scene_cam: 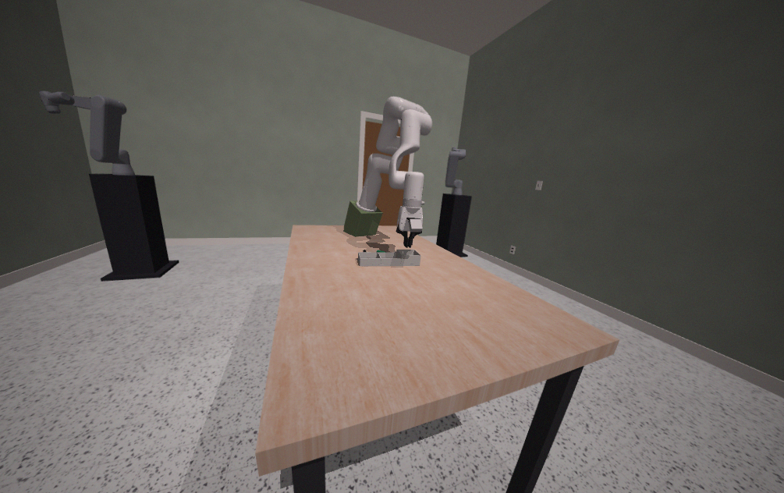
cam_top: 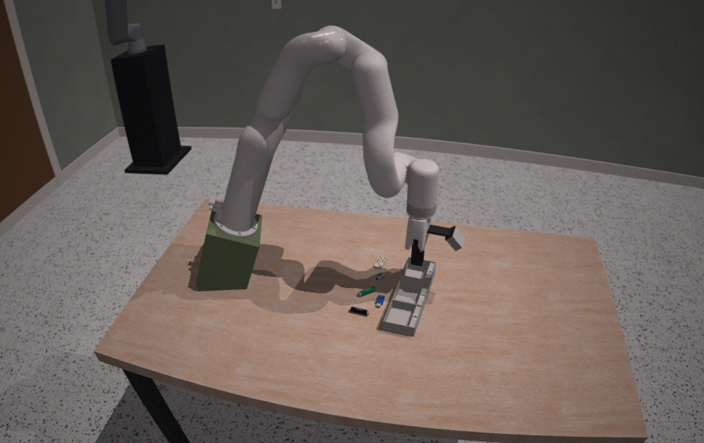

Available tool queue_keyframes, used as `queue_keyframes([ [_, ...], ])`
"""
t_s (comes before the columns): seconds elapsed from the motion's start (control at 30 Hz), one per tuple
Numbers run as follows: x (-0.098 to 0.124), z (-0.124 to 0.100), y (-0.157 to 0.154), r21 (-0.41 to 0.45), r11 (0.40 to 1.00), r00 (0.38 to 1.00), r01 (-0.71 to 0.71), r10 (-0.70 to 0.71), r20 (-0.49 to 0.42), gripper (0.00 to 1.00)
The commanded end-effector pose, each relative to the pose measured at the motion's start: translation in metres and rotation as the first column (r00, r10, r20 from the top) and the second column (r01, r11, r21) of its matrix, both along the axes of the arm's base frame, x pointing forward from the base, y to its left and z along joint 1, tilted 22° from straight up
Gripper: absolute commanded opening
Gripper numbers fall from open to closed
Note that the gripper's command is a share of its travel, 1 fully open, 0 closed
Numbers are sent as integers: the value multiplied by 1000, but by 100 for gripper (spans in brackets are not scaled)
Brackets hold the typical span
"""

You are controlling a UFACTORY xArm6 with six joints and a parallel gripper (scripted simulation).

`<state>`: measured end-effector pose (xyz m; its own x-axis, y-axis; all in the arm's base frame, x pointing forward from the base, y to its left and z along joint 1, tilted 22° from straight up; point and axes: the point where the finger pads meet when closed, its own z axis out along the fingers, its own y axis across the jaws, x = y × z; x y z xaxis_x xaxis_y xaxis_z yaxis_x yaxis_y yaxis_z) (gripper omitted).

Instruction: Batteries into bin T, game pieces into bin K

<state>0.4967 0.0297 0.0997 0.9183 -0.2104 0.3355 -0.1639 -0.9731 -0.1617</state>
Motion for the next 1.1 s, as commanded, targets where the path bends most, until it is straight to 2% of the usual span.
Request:
queue_keyframes([
  [0.0,-2,7,0,-1,1000,1000,0,0,2,7],
  [0.03,-2,7,0,-1,1000,1000,0,0,2,7],
  [0.17,-14,38,-4,-1,1000,1000,0,0,2,7],
  [0.23,-14,38,-4,-1,1000,1000,0,0,2,7],
  [0.6,-47,123,-12,-1,1000,1000,0,0,2,7],
  [0.9,-47,123,-12,-1,1000,1000,0,0,2,7],
  [0.93,-49,116,-8,-19,999,999,-46,46,6,41],
  [1.07,-59,88,7,-84,975,978,-205,207,14,41],
])
